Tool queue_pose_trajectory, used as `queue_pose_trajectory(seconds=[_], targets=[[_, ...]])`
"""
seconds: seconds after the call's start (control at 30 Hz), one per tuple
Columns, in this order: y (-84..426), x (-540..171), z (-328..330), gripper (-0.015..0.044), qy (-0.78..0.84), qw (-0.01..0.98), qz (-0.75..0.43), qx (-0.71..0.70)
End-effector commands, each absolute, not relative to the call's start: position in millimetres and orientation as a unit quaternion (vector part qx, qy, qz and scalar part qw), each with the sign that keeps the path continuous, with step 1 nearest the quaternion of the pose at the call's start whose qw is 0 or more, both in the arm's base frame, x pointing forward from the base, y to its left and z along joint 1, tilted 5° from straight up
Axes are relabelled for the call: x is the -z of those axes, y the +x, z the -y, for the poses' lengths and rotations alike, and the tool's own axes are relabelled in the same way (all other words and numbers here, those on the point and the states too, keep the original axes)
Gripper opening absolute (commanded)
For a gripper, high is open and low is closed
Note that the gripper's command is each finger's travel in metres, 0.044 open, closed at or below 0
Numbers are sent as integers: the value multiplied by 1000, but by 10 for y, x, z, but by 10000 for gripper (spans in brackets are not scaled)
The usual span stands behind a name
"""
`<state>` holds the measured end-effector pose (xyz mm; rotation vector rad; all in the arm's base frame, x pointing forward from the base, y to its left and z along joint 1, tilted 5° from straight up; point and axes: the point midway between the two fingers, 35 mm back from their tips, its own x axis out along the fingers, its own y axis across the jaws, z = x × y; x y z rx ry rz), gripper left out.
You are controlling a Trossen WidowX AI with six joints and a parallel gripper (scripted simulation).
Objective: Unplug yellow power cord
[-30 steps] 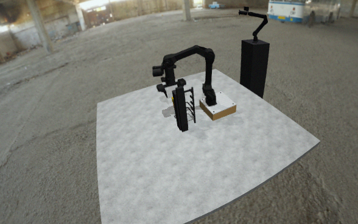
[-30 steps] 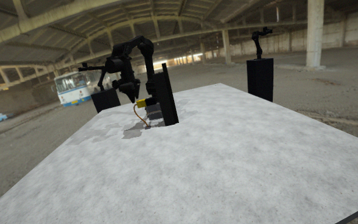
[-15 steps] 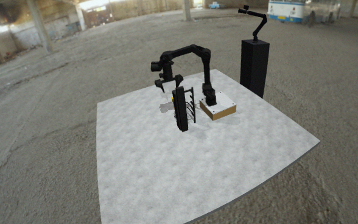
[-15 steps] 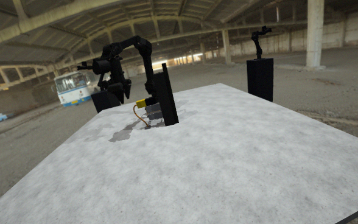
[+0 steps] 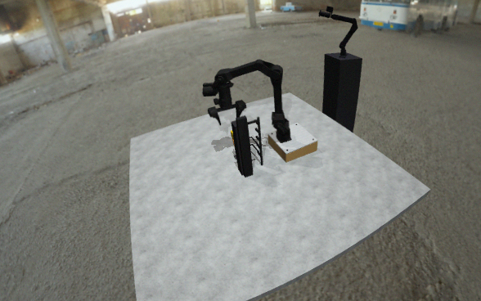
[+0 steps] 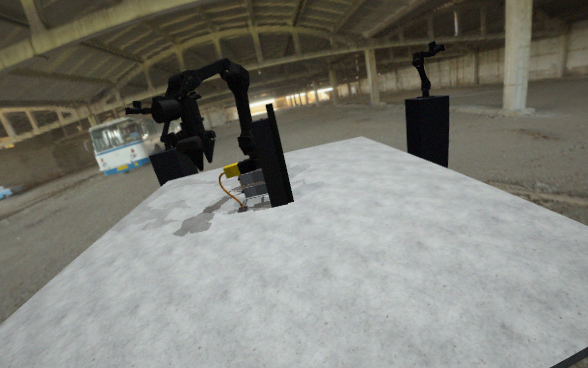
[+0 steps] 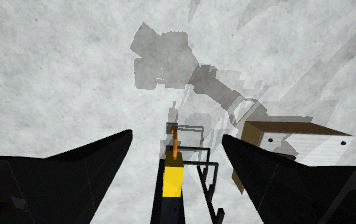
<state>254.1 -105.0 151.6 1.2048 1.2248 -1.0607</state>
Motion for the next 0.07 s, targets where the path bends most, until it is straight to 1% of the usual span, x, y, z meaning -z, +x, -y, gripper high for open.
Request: queue_pose_trajectory(seconds=[0.0, 0.03], targets=[[2539, -1510, 1046, 440, 504, 532, -517, 443], [2539, -1510, 1046, 440, 504, 532, -517, 443]])
